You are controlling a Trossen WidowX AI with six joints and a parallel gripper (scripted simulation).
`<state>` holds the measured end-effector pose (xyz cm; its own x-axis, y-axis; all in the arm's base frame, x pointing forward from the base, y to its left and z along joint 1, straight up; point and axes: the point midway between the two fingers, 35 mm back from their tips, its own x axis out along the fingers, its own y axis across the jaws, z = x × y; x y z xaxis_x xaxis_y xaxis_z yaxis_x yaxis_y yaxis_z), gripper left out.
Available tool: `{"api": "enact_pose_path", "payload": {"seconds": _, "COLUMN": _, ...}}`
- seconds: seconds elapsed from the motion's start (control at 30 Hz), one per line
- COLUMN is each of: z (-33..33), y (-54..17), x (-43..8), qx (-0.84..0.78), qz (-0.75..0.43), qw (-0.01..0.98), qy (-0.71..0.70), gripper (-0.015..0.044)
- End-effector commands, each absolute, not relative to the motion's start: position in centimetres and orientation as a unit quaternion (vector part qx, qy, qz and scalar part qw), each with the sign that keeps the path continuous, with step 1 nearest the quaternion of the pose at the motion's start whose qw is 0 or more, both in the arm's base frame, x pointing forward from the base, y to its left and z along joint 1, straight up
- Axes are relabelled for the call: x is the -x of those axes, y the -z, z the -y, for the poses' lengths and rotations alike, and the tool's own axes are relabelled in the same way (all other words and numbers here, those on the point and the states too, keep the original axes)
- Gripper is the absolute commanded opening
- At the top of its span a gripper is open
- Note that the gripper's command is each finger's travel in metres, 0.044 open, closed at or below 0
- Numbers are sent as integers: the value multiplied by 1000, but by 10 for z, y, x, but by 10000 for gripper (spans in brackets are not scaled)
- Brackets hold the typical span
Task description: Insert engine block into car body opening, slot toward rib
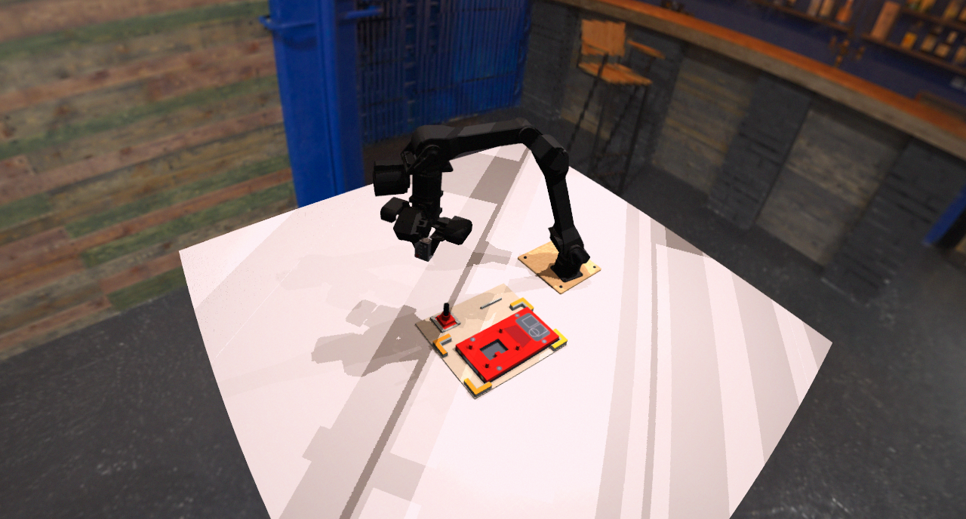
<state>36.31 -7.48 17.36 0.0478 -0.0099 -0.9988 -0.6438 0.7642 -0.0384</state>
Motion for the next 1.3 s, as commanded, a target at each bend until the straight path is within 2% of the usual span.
{"api": "enact_pose_path", "payload": {"seconds": 0.0, "z": 74, "y": -157, "x": -362, "qx": 247, "qz": -654, "qw": 675, "qy": -236, "gripper": 0}}
{"api": "enact_pose_path", "payload": {"seconds": 0.4, "z": 77, "y": -159, "x": -359, "qx": 235, "qz": -623, "qw": 704, "qy": -247, "gripper": 0}}
{"api": "enact_pose_path", "payload": {"seconds": 1.03, "z": 89, "y": -150, "x": -345, "qx": 151, "qz": -384, "qw": 858, "qy": -306, "gripper": 0}}
{"api": "enact_pose_path", "payload": {"seconds": 1.27, "z": 91, "y": -136, "x": -346, "qx": 149, "qz": -374, "qw": 862, "qy": -308, "gripper": 0}}
